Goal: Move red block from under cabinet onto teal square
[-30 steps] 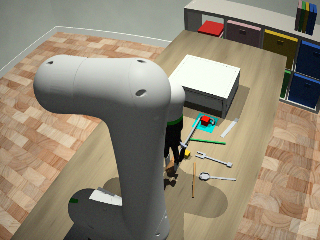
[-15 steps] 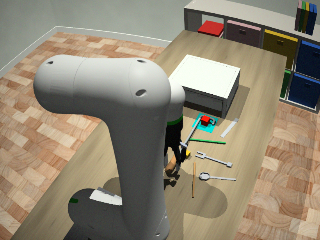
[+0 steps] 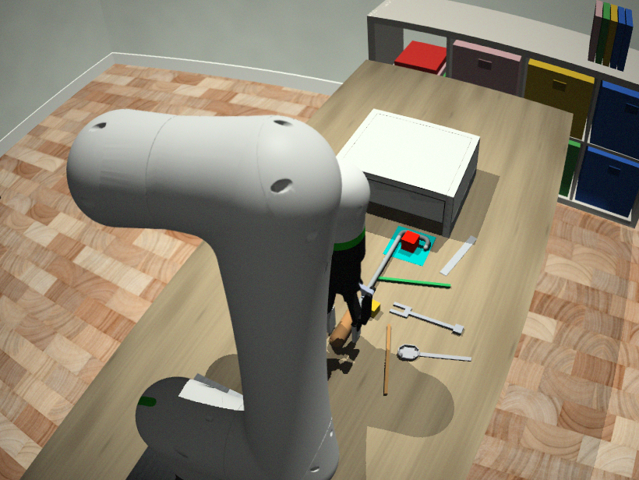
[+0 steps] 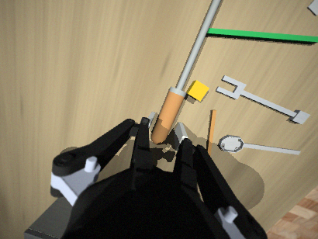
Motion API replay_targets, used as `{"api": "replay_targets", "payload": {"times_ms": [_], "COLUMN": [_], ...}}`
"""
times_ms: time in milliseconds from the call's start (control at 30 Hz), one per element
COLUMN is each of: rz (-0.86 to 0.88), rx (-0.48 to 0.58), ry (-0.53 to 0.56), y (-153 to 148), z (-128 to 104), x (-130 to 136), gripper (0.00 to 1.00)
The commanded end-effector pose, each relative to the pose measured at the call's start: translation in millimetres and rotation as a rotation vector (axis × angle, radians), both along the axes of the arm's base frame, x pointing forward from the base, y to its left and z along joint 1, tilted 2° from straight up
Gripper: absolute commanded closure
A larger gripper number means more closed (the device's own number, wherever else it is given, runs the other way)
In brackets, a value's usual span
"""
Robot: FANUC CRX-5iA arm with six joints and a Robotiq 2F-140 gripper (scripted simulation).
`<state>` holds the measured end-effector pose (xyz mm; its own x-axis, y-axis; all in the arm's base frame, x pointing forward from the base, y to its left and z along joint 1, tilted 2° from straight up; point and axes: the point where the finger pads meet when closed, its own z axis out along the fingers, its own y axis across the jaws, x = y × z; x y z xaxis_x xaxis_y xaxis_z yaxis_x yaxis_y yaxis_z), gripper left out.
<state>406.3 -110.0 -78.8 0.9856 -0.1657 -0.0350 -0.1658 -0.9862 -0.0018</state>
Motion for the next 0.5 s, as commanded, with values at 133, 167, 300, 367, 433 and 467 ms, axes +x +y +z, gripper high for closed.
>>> {"api": "replay_targets", "payload": {"times_ms": [133, 167, 300, 367, 433, 467], "rz": [0.000, 0.000, 0.000, 0.000, 0.000, 0.000], "rx": [0.000, 0.000, 0.000, 0.000, 0.000, 0.000], "ry": [0.000, 0.000, 0.000, 0.000, 0.000, 0.000], "y": [-0.1, -0.1, -0.1, -0.1, -0.1, -0.1], "z": [0.1, 0.2, 1.4, 3.0, 5.4, 7.0], "x": [0.2, 0.2, 0.2, 0.3, 0.4, 0.4], "gripper": [0.66, 0.66, 0.66, 0.66, 0.66, 0.66]}}
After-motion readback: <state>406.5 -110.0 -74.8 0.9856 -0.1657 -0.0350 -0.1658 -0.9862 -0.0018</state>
